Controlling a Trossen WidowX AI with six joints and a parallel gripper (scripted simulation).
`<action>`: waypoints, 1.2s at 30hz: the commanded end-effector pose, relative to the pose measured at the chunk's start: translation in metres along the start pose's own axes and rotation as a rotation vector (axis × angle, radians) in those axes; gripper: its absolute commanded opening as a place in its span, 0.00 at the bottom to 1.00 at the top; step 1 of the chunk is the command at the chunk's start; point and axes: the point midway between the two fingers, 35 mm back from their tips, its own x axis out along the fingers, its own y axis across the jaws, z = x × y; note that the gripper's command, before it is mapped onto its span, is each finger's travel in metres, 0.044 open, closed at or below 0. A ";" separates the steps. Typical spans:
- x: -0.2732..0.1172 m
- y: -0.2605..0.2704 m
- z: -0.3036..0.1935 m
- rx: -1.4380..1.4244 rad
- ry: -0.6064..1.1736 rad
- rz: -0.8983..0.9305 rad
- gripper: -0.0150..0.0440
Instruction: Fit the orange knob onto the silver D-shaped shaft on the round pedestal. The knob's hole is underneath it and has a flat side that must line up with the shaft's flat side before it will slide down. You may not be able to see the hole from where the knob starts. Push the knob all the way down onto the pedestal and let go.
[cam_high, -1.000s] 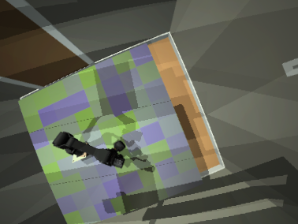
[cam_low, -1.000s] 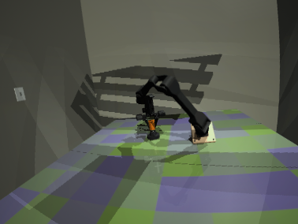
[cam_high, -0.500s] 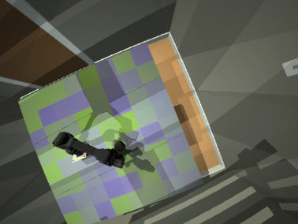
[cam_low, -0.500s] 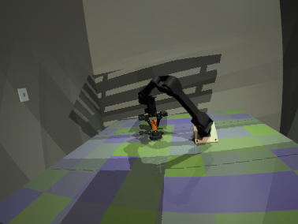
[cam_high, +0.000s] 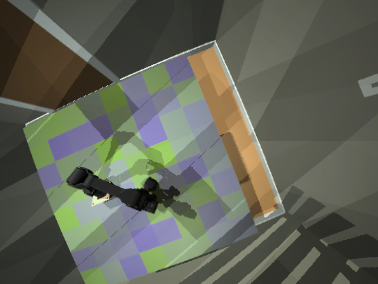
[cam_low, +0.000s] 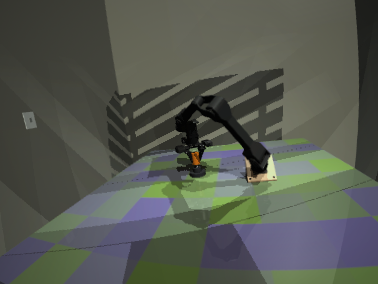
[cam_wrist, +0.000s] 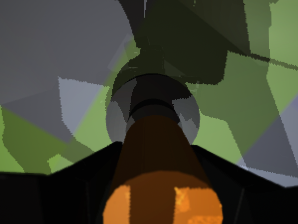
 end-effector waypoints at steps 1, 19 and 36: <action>0.001 0.000 0.000 -0.027 0.000 0.003 0.25; 0.003 0.001 0.000 -0.027 0.000 0.003 0.25; -0.002 0.001 0.000 -0.152 -0.001 0.003 0.25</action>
